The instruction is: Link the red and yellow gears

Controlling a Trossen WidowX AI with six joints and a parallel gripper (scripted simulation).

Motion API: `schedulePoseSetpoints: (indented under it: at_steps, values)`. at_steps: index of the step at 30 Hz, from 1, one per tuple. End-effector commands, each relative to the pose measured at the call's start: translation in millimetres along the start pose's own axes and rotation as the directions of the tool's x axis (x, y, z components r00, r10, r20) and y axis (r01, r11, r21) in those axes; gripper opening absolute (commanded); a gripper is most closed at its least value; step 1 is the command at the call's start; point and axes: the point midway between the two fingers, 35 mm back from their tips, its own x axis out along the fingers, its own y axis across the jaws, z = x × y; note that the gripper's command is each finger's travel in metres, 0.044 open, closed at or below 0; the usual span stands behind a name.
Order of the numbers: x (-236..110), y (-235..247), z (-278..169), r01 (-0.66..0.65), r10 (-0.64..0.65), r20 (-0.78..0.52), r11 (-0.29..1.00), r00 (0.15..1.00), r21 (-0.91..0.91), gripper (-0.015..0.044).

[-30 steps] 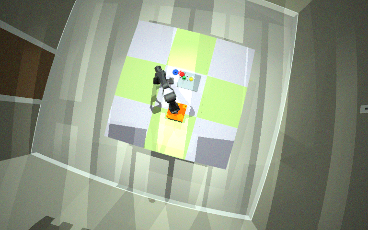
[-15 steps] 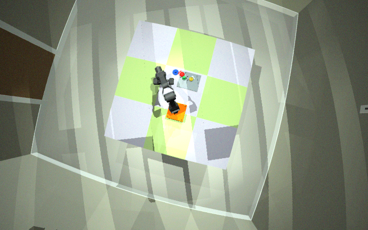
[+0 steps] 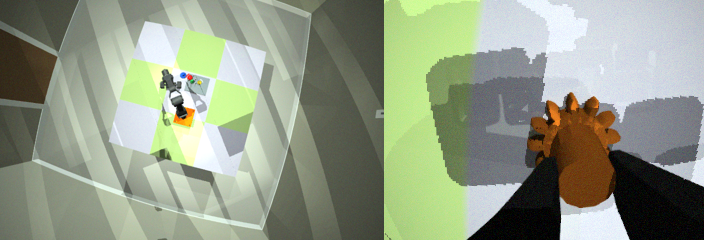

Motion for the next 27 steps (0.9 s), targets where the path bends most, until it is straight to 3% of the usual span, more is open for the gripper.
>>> schedulePoseSetpoints:
  at_steps: [1, 3, 27]
  values:
    - [1.0, -0.7, -0.6, 0.003, -0.003, -0.001, 1.0, 1.0, 0.004, 0.0033]
    - [1.0, -0.7, -0.6, 0.003, -0.003, -0.001, 1.0, 1.0, 0.004, 0.0]
    - [-52.9, 3.3, 9.4, 0.003, -0.003, 0.0, 1.0, 1.0, 0.004, 0.0]
